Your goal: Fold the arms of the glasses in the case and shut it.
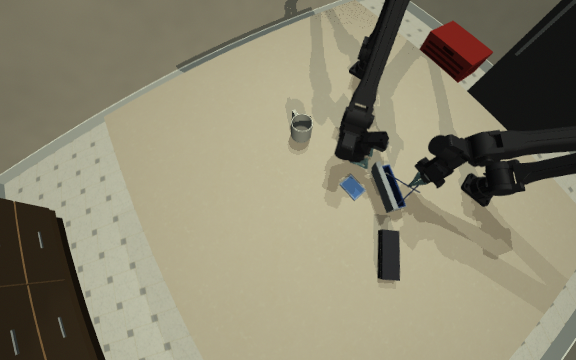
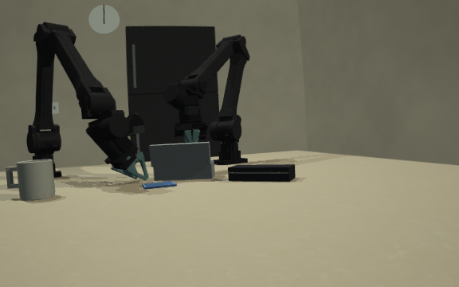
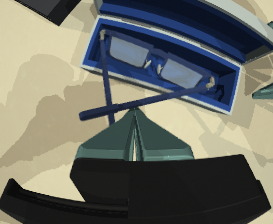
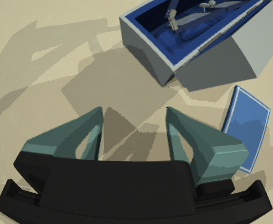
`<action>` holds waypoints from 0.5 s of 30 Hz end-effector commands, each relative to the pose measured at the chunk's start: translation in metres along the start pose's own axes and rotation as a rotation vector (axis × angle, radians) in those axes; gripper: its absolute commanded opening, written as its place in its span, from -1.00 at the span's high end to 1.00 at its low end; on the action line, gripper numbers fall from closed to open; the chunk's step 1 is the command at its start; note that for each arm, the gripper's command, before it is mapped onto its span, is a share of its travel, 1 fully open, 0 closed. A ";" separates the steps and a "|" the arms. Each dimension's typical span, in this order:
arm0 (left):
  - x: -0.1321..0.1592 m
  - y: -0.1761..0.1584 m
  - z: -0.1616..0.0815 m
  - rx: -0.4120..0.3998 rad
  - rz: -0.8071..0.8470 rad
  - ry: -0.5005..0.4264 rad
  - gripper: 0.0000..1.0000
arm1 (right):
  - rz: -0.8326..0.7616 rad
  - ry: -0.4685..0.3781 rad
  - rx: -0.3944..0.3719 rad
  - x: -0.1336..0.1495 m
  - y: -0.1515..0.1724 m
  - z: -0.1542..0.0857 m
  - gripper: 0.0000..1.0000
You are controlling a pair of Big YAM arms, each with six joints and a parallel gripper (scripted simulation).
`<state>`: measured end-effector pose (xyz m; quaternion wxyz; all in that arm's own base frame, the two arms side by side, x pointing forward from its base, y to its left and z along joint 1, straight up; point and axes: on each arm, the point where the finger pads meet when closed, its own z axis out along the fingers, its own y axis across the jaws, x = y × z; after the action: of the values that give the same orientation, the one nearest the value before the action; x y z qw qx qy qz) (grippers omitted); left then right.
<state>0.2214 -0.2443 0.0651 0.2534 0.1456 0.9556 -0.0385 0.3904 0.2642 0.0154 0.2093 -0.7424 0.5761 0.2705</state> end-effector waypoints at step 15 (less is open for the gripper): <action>-0.026 -0.017 -0.072 0.043 -0.024 -0.049 1.00 | -0.023 -0.005 0.017 -0.005 -0.012 -0.004 -0.15</action>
<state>0.2008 -0.2388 0.1039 0.2554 0.1499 0.9543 -0.0397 0.3904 0.2642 0.0154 0.2093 -0.7424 0.5761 0.2705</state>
